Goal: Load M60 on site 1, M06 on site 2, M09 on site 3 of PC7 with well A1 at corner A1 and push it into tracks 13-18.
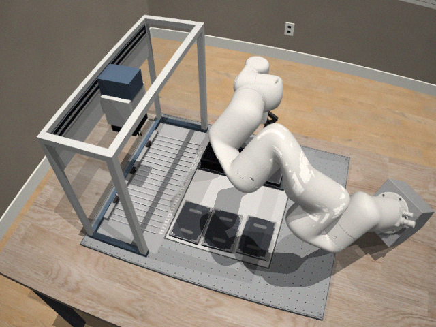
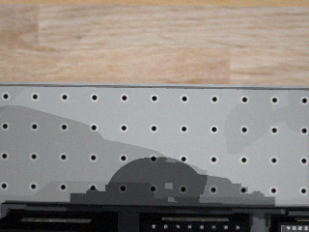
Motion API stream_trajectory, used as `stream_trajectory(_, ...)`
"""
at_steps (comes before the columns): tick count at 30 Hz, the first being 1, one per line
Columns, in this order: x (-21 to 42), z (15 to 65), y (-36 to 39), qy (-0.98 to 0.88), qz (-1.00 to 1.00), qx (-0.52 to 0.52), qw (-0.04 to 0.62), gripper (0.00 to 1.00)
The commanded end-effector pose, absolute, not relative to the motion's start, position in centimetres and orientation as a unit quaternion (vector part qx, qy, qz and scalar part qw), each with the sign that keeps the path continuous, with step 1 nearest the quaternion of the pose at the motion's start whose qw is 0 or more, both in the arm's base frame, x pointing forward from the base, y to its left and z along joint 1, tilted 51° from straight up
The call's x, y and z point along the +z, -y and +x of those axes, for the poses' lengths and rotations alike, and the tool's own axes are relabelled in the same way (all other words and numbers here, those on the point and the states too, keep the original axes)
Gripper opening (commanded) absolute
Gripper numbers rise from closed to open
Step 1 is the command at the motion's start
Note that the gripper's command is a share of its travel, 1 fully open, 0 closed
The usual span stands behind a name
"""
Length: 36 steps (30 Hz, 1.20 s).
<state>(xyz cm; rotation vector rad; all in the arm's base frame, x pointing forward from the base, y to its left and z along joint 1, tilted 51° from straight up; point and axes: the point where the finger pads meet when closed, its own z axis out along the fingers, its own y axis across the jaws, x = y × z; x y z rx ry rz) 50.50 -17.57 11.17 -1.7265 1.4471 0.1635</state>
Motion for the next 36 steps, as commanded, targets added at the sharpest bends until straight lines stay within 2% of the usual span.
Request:
stream_trajectory(1, 9.7, 51.6, 19.7, -0.579, -0.691, 0.066, 0.428, 1.00)
stream_trajectory(36, 8.1, 52.6, 18.8, -0.579, -0.691, 0.066, 0.428, 1.00)
